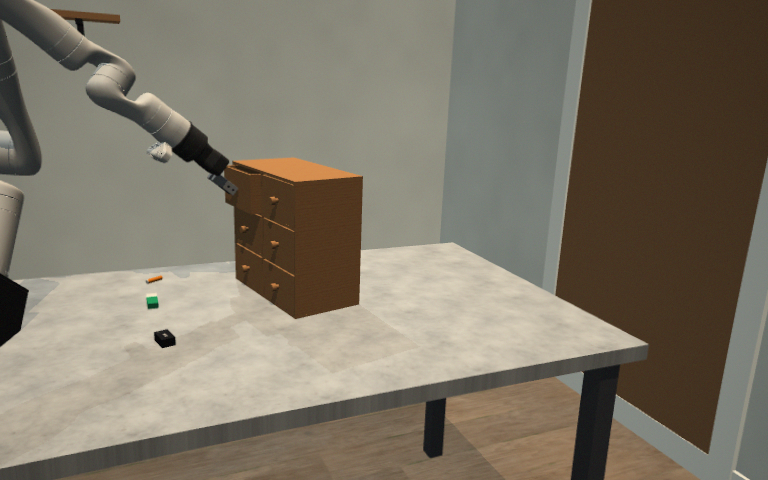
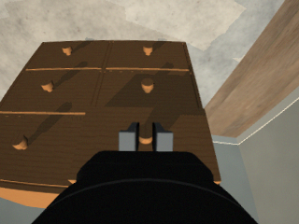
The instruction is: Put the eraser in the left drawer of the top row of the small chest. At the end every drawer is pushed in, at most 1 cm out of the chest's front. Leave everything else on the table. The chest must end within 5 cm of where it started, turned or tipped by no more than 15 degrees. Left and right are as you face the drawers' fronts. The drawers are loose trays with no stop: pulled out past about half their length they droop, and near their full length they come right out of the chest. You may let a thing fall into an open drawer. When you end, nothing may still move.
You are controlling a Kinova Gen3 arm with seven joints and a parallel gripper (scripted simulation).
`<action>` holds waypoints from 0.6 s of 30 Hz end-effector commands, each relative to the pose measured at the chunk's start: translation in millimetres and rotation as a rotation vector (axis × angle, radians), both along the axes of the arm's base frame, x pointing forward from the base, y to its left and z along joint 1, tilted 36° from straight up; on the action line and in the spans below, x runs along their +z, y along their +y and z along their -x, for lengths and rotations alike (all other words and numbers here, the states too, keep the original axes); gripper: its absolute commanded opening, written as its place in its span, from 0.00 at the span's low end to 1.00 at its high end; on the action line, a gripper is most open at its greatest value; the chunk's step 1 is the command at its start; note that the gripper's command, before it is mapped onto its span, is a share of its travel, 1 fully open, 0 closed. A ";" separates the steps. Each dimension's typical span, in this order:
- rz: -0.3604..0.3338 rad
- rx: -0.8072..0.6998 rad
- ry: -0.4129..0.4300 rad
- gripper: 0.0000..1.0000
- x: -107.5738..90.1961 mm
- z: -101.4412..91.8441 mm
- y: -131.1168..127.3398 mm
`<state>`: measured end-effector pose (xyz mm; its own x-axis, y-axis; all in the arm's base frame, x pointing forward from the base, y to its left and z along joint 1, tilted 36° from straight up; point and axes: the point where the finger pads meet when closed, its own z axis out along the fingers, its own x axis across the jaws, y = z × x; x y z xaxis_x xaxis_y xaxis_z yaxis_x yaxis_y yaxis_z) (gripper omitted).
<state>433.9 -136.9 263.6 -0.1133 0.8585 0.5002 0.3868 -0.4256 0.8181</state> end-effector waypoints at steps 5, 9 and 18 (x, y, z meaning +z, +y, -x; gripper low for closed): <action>0.002 0.004 -0.004 0.37 -2.6 10.3 0.8; 0.001 0.008 -0.005 0.37 -3.9 16.1 2.3; 0.000 0.010 -0.006 0.37 -7.2 27.5 3.6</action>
<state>411.8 -134.7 256.7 -0.1168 0.8566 0.5026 0.3874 -0.4267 0.8172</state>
